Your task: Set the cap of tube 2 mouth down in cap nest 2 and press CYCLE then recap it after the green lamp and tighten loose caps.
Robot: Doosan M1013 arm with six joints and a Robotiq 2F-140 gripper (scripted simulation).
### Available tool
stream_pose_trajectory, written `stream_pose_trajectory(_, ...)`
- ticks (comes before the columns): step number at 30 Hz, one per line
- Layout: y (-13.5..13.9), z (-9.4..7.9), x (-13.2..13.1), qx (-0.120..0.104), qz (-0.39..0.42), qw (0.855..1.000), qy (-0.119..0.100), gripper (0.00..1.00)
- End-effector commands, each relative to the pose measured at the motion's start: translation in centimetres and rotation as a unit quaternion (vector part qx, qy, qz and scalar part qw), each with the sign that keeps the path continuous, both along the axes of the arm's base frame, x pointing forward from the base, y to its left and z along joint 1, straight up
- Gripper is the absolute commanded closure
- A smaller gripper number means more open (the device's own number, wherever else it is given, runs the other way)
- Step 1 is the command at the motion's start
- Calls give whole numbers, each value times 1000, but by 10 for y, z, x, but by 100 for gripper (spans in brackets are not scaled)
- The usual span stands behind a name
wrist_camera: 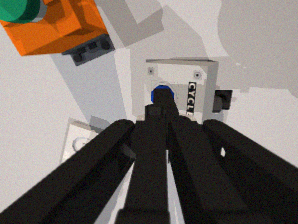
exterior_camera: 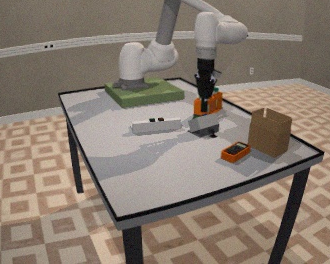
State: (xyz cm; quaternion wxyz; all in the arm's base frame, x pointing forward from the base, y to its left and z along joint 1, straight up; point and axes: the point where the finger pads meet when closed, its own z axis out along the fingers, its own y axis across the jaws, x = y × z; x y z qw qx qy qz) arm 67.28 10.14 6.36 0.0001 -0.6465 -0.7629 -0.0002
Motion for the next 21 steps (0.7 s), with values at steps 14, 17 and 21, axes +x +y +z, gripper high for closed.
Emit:
stream_pose_trajectory(14,0,-2,1,0,0,1000,-1,90)
stream_pose_trajectory(17,0,-3,1,0,0,1000,-1,90)
stream_pose_trajectory(21,0,-4,1,0,0,1000,-1,90)
